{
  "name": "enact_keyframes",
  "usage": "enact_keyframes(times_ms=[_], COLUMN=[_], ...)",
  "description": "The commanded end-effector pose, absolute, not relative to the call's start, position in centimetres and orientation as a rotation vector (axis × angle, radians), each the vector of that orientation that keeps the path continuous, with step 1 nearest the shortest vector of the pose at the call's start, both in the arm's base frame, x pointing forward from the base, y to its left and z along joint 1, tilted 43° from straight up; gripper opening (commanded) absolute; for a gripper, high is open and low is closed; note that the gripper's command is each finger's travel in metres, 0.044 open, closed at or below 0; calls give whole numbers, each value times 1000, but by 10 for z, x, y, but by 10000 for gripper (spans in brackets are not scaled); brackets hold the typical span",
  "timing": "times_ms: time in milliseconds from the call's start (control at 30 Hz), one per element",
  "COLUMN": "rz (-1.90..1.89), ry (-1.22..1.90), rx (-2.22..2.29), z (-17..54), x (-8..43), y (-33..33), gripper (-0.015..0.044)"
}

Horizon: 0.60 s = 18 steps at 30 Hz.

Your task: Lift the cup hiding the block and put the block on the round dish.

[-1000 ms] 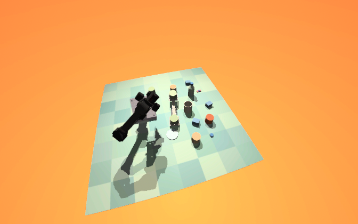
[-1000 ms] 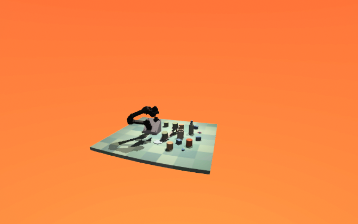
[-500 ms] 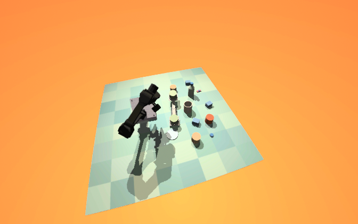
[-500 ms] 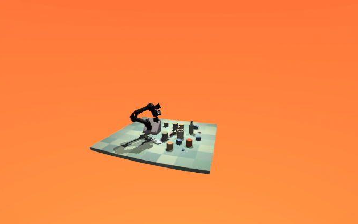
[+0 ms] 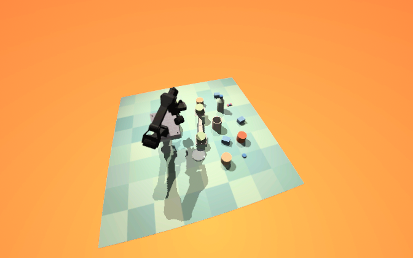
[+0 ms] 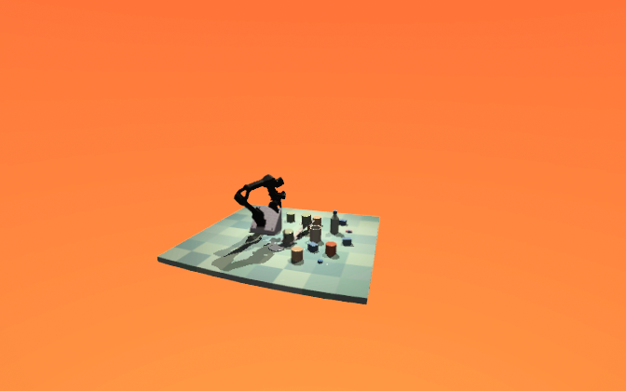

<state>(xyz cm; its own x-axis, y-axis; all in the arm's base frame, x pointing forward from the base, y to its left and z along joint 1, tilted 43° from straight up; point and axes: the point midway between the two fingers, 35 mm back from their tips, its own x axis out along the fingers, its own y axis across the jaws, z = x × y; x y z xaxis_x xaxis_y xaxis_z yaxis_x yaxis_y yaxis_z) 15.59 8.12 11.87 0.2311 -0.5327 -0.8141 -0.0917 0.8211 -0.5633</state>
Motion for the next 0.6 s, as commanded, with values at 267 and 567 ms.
enact_keyframes(times_ms=[267,567], rz=[-525,-541], ry=[950,717], rx=[-610,-599], z=[123,123], x=[182,191], y=[110,135], gripper=[440,440])
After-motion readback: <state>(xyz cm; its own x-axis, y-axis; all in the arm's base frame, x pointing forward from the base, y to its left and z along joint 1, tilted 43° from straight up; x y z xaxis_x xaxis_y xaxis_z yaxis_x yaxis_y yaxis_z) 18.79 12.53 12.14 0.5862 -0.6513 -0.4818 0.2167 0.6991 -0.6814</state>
